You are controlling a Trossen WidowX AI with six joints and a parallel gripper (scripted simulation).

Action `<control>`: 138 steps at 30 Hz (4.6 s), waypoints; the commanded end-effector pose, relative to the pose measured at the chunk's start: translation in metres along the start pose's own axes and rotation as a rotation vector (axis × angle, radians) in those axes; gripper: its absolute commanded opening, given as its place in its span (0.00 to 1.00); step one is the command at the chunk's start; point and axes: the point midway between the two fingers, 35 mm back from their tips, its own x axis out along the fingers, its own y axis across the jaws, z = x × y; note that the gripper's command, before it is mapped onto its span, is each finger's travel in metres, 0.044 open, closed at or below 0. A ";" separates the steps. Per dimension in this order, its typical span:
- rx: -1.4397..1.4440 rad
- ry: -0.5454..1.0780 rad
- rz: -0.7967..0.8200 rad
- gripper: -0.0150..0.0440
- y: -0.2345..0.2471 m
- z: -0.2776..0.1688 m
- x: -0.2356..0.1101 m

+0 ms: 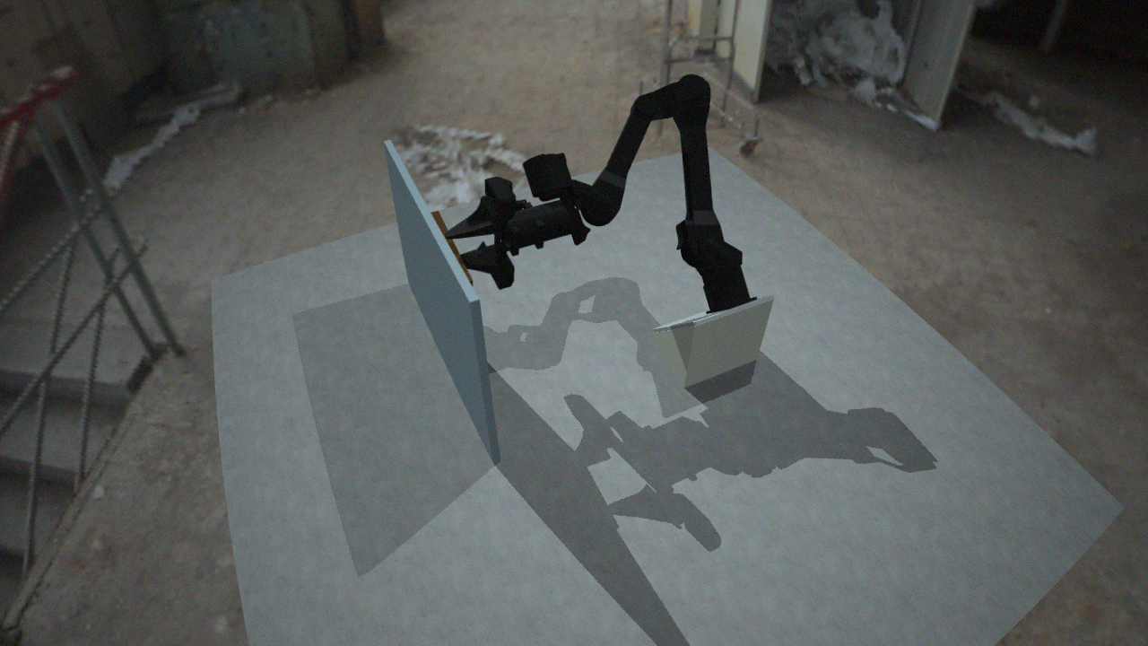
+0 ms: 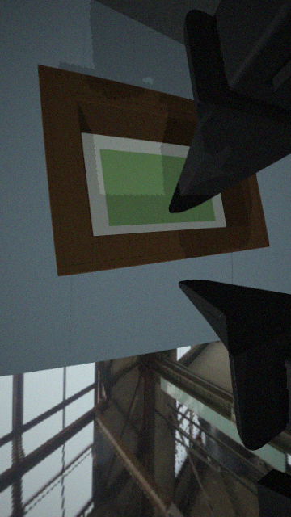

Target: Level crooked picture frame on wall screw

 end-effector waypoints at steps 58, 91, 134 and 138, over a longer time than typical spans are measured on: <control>0.005 -0.004 -0.004 0.25 0.007 0.000 0.000; 0.005 -0.004 -0.004 0.25 0.009 0.001 0.000; 0.005 -0.004 -0.004 0.25 0.009 0.009 0.000; 0.005 -0.004 -0.004 0.25 0.010 0.009 0.000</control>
